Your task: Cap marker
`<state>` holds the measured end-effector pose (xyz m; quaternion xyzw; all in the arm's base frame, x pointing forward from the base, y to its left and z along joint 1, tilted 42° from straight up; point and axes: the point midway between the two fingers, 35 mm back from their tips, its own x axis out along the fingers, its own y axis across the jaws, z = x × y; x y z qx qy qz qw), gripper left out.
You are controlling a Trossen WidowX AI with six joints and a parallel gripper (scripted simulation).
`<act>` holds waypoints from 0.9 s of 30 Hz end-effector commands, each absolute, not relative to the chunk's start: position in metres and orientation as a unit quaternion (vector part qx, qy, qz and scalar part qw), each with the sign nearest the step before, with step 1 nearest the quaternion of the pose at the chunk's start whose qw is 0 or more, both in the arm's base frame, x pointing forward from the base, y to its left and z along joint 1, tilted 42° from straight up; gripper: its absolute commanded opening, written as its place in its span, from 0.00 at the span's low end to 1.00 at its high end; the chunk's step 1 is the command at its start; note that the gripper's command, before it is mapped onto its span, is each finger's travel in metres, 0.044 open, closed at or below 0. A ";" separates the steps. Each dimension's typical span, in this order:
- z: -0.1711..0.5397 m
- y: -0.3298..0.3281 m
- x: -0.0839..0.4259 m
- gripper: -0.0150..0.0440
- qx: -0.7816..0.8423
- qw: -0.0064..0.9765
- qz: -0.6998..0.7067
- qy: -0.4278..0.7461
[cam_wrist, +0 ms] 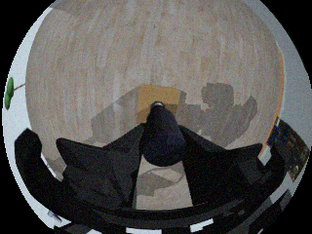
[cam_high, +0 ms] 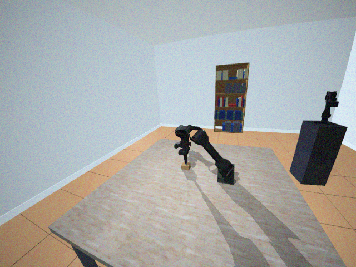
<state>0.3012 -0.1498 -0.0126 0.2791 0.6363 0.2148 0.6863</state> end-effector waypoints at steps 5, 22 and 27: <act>-0.023 -0.140 0.302 0.25 0.282 0.686 0.215 0.635; -0.035 -0.129 0.303 0.25 0.283 0.686 0.215 0.635; -0.035 -0.129 0.303 0.34 0.280 0.686 0.216 0.636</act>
